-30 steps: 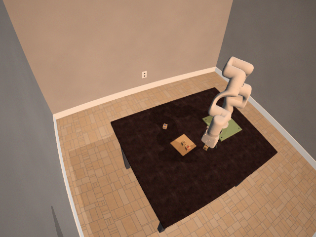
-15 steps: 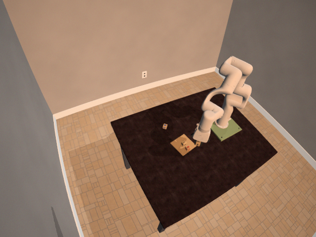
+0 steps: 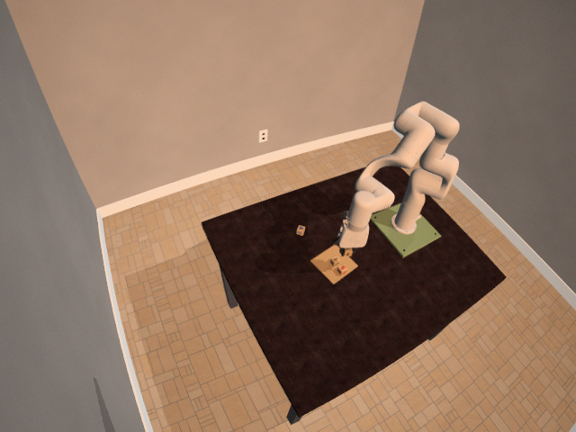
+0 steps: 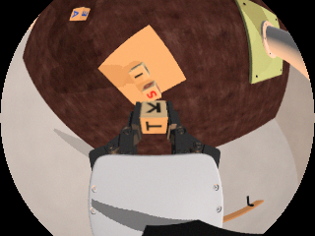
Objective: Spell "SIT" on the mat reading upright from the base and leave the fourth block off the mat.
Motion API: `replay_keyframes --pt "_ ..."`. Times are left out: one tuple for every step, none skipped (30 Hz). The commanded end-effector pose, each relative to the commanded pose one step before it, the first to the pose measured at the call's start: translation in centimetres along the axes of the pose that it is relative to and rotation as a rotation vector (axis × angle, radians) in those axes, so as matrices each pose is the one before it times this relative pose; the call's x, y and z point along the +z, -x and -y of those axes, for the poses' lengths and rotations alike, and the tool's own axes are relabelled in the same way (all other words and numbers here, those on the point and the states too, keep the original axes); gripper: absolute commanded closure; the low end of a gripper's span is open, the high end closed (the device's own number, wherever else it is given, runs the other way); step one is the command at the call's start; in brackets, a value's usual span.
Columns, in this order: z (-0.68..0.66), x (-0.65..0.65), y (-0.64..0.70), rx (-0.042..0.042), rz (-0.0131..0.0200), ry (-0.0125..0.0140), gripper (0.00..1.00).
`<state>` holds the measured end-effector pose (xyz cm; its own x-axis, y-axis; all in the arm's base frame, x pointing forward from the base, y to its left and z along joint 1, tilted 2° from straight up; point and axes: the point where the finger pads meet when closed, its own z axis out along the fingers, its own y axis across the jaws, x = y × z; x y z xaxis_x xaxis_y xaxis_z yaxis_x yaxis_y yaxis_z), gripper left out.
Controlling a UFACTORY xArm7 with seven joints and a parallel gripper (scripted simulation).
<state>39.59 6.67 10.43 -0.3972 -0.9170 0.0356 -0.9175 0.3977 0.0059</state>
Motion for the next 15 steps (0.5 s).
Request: replay_keyframes --pt "1.558 -0.138 -1.605 -0.1378 0.01164 0.01025 0.73" --pt "0.244 -0.008 -0.431 -0.03045 -0.00039 -0.00015 0.73" --pt "0.222 -0.007 -0.433 -0.02988 -0.00041 -0.00014 0.73" --pt "0.203 -0.007 -0.442 -0.02981 -0.00044 -0.00012 0.73" --pt "0.186 -0.007 -0.454 -0.03 -0.00048 -0.00011 0.73" --pt "0.17 -0.006 -0.469 -0.03038 -0.00052 -0.00009 0.73" --pt "0.149 -0.006 -0.474 -0.03019 -0.00055 -0.00007 0.73" --pt "0.13 -0.006 -0.486 -0.03052 -0.00058 -0.00004 0.73" --pt "0.098 -0.005 -0.436 -0.02707 -0.00054 -0.00001 0.73" --pt "0.076 -0.004 -0.415 -0.0255 -0.00053 0.00001 0.73" --pt "0.056 -0.004 -0.376 -0.0229 -0.00049 0.00003 0.73" --pt "0.0 0.0 0.0 0.0 0.0 0.0 0.73" --pt "0.0 0.0 0.0 0.0 0.0 0.0 0.73" --pt "0.036 -0.003 -0.311 -0.01882 -0.00042 0.00004 0.73" --pt "0.022 -0.002 -0.247 -0.01491 -0.00034 0.00004 0.73"
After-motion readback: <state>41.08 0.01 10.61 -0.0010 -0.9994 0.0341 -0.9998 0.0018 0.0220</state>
